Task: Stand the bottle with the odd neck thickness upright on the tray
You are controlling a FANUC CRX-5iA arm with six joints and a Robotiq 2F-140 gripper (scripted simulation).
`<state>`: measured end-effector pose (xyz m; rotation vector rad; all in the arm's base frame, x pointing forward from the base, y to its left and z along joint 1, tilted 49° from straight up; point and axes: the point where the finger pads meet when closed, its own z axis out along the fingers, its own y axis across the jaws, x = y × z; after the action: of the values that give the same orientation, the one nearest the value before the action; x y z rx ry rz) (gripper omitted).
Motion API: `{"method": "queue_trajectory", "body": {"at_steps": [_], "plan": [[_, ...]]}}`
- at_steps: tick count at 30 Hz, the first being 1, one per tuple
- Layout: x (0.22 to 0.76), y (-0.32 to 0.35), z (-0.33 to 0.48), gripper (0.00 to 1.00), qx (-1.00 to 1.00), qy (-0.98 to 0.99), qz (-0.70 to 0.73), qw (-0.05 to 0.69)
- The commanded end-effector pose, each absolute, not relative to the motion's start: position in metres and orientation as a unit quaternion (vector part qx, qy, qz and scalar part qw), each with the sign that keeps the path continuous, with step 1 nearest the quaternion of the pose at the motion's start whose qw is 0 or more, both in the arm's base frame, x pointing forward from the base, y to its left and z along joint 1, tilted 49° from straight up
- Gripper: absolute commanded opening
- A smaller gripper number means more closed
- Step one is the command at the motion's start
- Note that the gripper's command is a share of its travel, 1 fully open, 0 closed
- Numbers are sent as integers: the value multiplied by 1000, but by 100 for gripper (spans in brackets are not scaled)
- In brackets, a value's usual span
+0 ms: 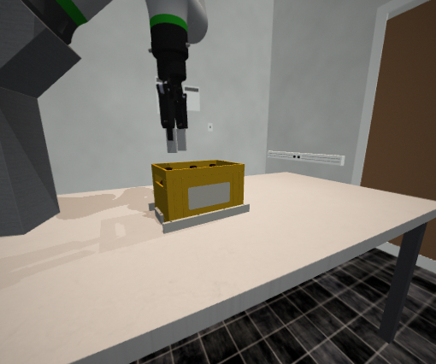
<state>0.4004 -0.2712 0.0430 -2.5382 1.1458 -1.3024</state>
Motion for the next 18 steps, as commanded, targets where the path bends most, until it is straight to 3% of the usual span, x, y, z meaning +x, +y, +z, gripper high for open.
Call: {"method": "queue_trajectory", "body": {"at_steps": [1, 9, 10, 18], "plan": [[398, -270, 46, 44, -826, 383, -414, 14], [397, -269, 47, 44, -826, 383, -414, 14], [397, -269, 47, 10, -826, 383, -414, 14], [397, -269, 47, 10, -826, 383, -414, 14]]}}
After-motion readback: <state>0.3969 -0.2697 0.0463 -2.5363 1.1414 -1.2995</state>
